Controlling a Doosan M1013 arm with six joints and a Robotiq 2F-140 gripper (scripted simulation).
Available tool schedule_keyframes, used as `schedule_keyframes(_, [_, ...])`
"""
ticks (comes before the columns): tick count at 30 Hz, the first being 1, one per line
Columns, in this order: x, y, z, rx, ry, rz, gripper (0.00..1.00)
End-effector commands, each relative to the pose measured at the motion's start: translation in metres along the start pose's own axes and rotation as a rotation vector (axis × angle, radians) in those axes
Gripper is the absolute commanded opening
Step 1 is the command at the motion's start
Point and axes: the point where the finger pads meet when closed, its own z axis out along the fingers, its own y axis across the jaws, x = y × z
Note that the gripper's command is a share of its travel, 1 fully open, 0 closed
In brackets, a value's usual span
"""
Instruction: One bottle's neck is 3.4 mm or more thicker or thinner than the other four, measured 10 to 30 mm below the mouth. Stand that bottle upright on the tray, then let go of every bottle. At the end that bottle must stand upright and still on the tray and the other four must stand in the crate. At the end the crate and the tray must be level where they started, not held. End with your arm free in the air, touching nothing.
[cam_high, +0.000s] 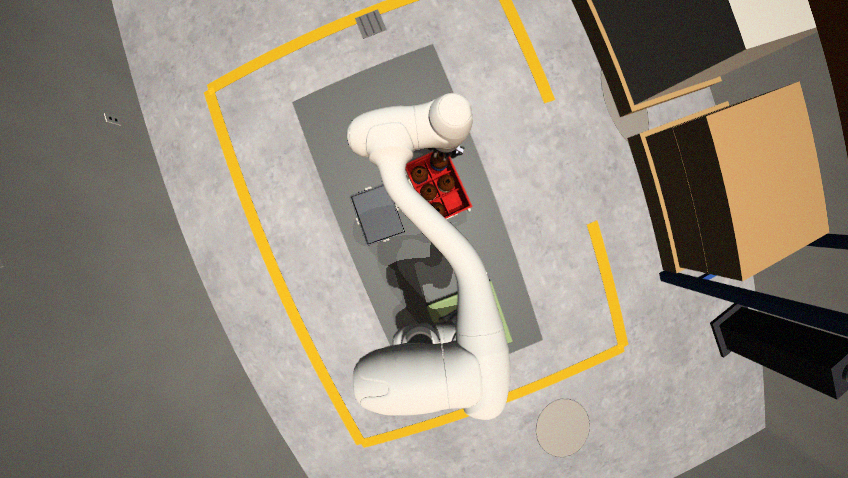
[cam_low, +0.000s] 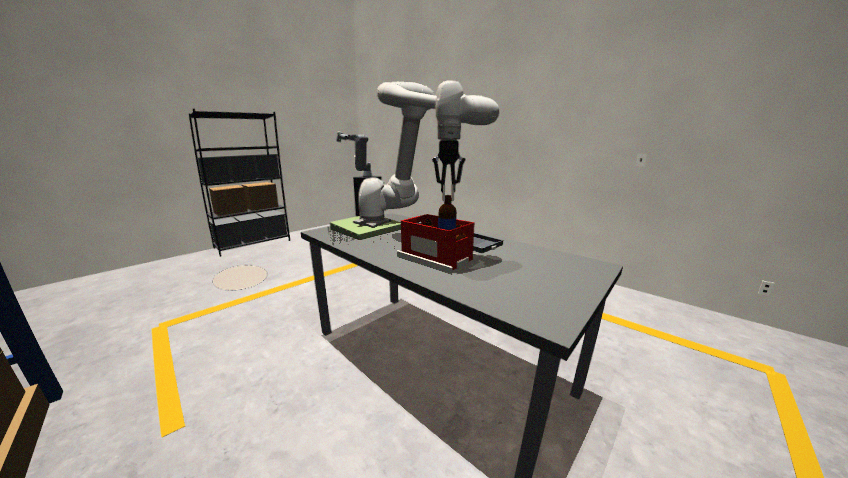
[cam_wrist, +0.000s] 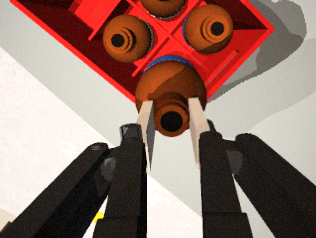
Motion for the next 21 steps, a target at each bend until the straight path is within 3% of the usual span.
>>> schedule_keyframes(1, [0.002,0.001,-0.010,-0.001,0.000,0.003,0.00])
schedule_keyframes(21, [0.002,0.001,-0.023,-0.001,0.000,0.003,0.00])
